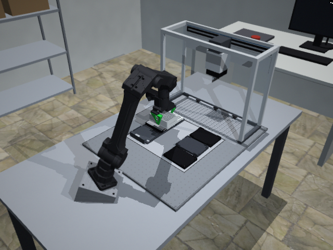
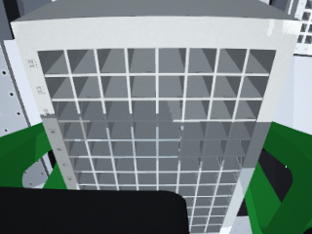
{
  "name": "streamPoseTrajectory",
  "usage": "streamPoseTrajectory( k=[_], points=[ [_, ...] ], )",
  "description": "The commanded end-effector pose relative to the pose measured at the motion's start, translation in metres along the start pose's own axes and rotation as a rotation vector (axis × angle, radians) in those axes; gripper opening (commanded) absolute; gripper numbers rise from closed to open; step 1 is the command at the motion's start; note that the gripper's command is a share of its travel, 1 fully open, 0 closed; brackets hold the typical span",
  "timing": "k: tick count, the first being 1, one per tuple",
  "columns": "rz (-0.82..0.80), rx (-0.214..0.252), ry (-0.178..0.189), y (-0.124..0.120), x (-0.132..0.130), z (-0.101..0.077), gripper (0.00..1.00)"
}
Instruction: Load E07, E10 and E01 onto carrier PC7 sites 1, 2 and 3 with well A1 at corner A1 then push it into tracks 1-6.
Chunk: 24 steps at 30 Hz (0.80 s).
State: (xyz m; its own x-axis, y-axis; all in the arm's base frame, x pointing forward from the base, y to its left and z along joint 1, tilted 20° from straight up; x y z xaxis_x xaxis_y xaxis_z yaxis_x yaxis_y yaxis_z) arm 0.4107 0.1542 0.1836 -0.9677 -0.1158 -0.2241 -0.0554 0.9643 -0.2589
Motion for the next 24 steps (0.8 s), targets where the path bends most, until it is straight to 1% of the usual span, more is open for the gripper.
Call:
streamPoseTrajectory(
  k=[1, 6, 12, 14, 15, 16, 17, 19, 24],
  points=[
    [0.036, -0.021, -0.049, 0.010, 0.002, -0.016, 0.00],
    [0.034, -0.019, -0.042, 0.026, 0.016, -0.013, 0.00],
    [0.036, -0.024, -0.047, 0.043, 0.032, -0.015, 0.00],
    [0.036, -0.024, -0.047, 0.043, 0.032, -0.015, 0.00],
    [0.051, -0.044, -0.082, 0.049, 0.018, -0.030, 0.00],
    [0.041, -0.030, -0.056, 0.050, 0.032, -0.019, 0.00],
    [0.036, -0.026, -0.045, 0.052, 0.040, -0.015, 0.00],
    [0.031, -0.020, -0.032, 0.060, 0.046, -0.010, 0.00],
    [0.025, -0.011, -0.017, 0.078, 0.061, -0.002, 0.00]
  ],
)
Point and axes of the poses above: the point where the finger pads meet when closed, its own z axis out along the fingers, its own x axis across the jaws, y = z × x, the point moved 5 cm from there along -z, back along the fingers, and after that the axes turned 4 degrees about z, right-handed, at the moved point
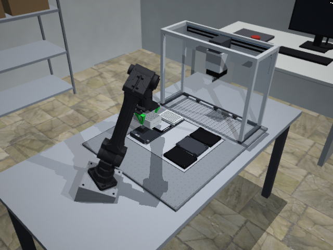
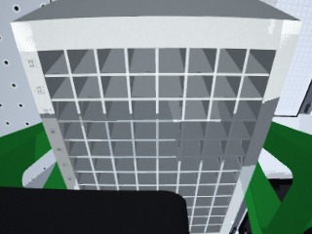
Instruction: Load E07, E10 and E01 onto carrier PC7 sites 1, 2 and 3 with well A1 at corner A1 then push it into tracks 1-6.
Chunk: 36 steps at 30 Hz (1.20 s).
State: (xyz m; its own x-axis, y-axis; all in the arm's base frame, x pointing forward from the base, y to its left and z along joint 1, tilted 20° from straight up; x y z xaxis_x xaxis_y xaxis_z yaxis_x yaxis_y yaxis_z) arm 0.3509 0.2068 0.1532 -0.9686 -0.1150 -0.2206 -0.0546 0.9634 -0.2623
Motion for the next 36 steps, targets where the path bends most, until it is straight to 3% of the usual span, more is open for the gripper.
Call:
streamPoseTrajectory(
  k=[1, 3, 5, 30, 32, 36],
  points=[
    [0.026, -0.017, -0.024, 0.020, 0.003, -0.005, 0.00],
    [0.034, -0.030, -0.041, 0.025, -0.003, -0.012, 0.00],
    [0.065, -0.035, -0.053, 0.014, -0.010, -0.017, 0.00],
    [0.038, -0.029, -0.040, 0.016, -0.005, -0.016, 0.00],
    [0.051, -0.009, -0.012, 0.012, 0.001, 0.006, 0.00],
    [0.029, -0.009, -0.011, 0.012, 0.001, 0.017, 0.00]
  ],
)
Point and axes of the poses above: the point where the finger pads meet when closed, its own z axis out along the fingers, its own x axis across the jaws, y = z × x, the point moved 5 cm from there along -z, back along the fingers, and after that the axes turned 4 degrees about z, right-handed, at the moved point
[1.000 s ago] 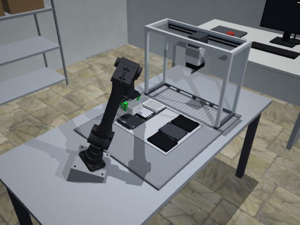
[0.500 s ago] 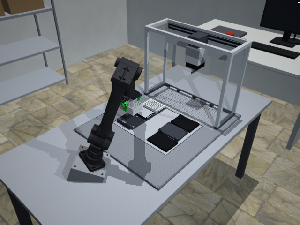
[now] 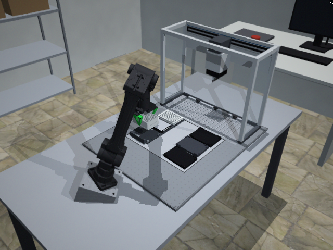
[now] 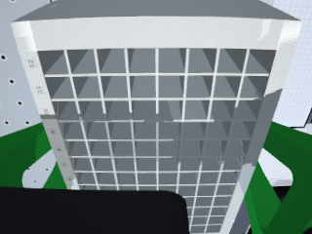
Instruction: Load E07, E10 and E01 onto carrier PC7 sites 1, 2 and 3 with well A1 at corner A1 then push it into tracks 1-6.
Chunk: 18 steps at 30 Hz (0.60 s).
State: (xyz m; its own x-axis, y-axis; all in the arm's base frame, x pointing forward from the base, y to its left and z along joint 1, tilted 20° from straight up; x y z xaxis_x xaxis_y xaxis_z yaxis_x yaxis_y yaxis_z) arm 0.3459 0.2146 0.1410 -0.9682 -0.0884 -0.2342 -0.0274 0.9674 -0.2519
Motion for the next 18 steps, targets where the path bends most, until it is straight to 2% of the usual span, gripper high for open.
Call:
streamPoseTrajectory(
  k=[1, 5, 6, 9, 18],
  points=[
    [0.000, -0.005, -0.005, 0.001, -0.005, 0.011, 0.00],
    [0.000, -0.005, -0.004, 0.001, -0.005, 0.017, 0.00],
    [-0.005, -0.036, -0.050, 0.016, -0.021, 0.001, 0.00],
    [0.000, -0.005, -0.004, 0.001, -0.006, 0.028, 0.00],
    [0.000, -0.009, -0.009, 0.003, -0.008, 0.050, 0.00]
  ],
)
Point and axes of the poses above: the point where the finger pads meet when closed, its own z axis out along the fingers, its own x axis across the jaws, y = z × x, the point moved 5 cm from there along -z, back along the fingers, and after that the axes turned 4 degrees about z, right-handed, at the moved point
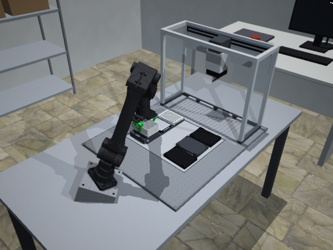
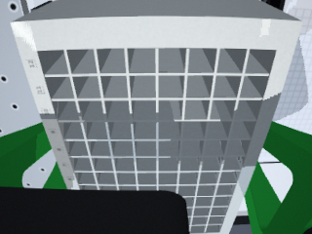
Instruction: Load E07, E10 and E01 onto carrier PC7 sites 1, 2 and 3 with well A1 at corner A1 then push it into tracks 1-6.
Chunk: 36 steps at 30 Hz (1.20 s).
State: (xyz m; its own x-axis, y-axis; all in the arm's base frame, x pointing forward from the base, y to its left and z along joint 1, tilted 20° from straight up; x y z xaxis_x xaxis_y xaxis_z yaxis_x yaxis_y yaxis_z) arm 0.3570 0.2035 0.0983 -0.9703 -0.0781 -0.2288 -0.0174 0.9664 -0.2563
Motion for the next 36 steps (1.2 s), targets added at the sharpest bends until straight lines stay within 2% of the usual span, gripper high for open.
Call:
streamPoseTrajectory(
  k=[1, 4, 5, 7, 9, 10, 11, 30, 36],
  points=[
    [-0.012, -0.013, -0.012, 0.003, -0.005, 0.008, 0.00],
    [-0.012, -0.013, -0.012, 0.003, -0.005, 0.011, 0.00],
    [-0.005, -0.029, -0.040, 0.009, -0.018, 0.004, 0.00],
    [-0.008, -0.013, -0.013, 0.002, -0.007, 0.019, 0.00],
    [-0.009, -0.011, -0.011, 0.002, -0.006, 0.023, 0.00],
    [-0.007, -0.014, -0.015, 0.002, -0.008, 0.022, 0.00],
    [-0.002, -0.028, -0.039, 0.008, -0.014, 0.008, 0.00],
    [-0.002, -0.028, -0.039, 0.008, -0.013, 0.008, 0.00],
    [-0.019, -0.023, -0.028, 0.007, -0.005, 0.016, 0.00]
  ],
)
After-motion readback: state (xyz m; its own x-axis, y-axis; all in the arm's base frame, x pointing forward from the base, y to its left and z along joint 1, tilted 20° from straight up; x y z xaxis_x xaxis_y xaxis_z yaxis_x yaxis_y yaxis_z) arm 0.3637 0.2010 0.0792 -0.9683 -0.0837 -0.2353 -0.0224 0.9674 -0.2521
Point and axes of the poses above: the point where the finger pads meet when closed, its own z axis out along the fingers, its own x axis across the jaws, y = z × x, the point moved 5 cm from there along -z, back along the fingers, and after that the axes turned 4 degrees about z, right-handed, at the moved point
